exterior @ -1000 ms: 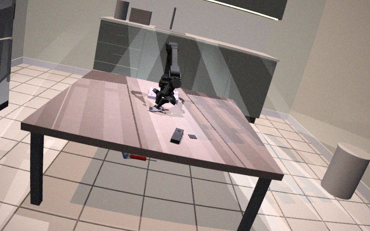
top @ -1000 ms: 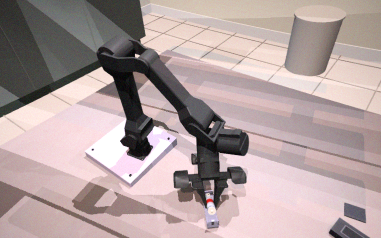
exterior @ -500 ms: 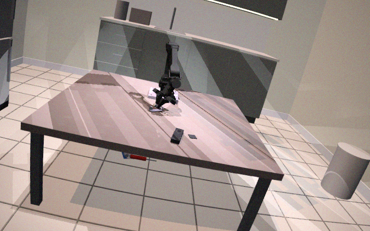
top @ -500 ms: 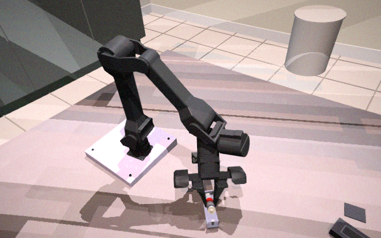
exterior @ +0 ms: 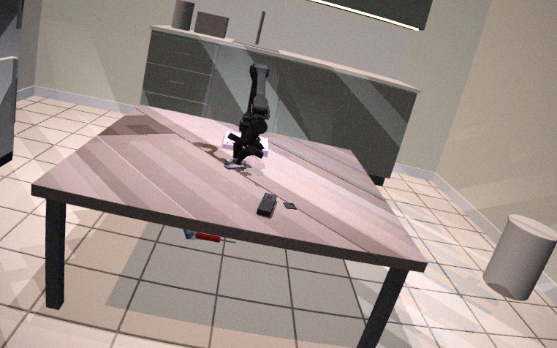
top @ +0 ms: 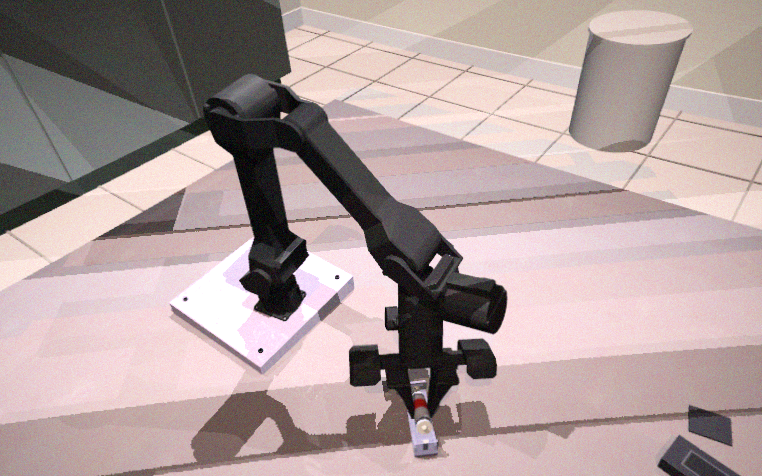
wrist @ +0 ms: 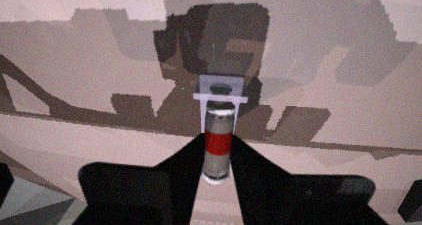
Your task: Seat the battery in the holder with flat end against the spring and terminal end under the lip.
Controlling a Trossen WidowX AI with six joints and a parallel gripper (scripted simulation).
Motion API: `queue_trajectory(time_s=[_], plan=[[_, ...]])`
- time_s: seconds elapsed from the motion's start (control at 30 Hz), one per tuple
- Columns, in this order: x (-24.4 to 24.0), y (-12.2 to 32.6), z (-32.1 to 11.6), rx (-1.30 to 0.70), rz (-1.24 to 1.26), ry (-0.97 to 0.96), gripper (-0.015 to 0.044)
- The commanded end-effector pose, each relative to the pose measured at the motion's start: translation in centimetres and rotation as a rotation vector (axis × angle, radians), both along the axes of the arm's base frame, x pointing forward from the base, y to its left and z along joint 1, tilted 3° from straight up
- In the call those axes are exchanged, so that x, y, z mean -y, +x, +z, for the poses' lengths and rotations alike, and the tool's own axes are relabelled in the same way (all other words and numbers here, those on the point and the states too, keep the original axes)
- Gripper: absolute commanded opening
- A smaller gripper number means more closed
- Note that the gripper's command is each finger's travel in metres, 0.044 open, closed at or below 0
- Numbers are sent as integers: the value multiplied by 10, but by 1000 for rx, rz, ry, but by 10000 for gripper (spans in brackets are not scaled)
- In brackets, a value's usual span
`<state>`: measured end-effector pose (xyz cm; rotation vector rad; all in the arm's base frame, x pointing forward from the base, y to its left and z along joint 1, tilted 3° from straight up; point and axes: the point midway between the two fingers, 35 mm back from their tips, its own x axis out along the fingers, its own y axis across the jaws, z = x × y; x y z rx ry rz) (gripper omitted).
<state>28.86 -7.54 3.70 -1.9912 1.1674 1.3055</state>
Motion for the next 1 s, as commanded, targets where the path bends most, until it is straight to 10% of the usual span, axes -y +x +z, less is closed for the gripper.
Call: queue_trajectory(time_s=[0.0,0.97], plan=[[-3,-2,-5,-41,14,40,65],[4,2,-7,-172,2,240,65]])
